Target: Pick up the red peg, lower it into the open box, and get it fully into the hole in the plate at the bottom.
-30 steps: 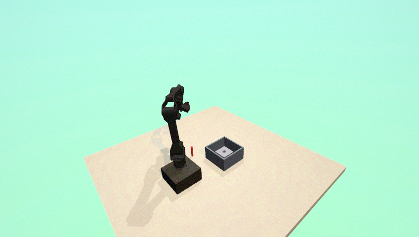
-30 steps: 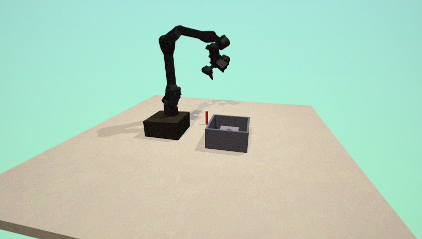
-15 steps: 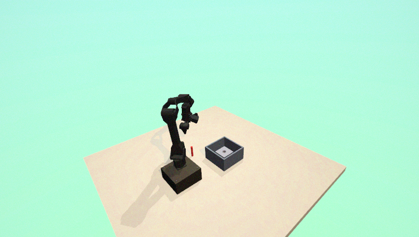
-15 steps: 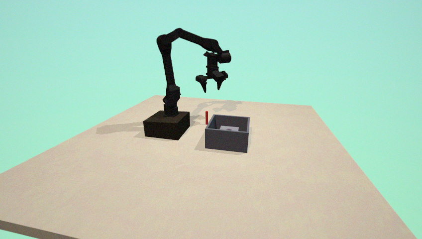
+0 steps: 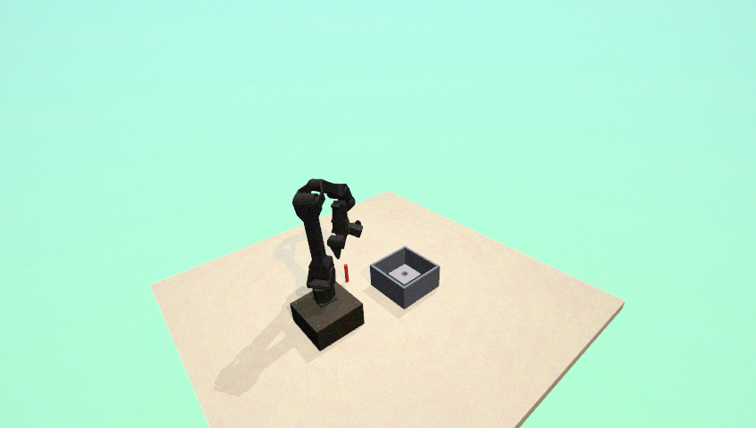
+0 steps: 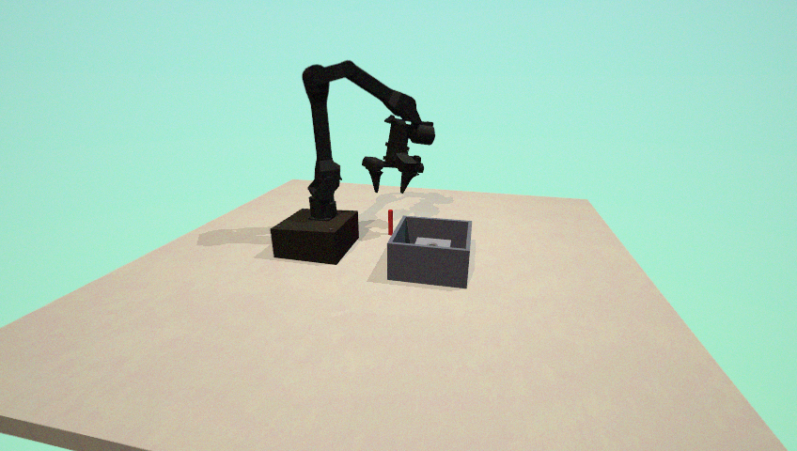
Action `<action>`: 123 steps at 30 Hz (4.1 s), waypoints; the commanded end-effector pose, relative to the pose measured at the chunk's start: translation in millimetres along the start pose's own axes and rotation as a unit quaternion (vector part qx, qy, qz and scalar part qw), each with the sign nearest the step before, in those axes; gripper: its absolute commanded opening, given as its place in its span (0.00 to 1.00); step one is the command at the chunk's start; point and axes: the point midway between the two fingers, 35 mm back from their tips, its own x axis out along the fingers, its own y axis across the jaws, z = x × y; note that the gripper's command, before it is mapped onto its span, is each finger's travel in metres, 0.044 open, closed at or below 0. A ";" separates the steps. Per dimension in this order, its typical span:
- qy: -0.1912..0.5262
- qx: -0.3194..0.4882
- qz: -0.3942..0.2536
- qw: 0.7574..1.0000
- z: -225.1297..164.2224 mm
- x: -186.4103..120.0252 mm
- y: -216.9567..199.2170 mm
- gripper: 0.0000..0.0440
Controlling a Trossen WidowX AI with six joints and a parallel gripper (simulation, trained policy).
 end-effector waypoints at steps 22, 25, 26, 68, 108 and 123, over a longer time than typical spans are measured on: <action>-0.043 -0.009 -0.013 0.999 19.3 92.2 5.7 1.00; -0.045 -0.013 -0.013 0.999 21.0 101.3 6.3 0.95; -0.045 -0.013 -0.014 0.999 21.1 104.6 6.0 0.90; -0.126 0.037 -0.026 0.991 80.4 20.5 16.5 0.00; -0.116 0.099 0.018 0.988 245.3 25.2 -15.8 0.00; -0.077 0.057 0.034 0.995 268.3 46.1 -11.6 0.51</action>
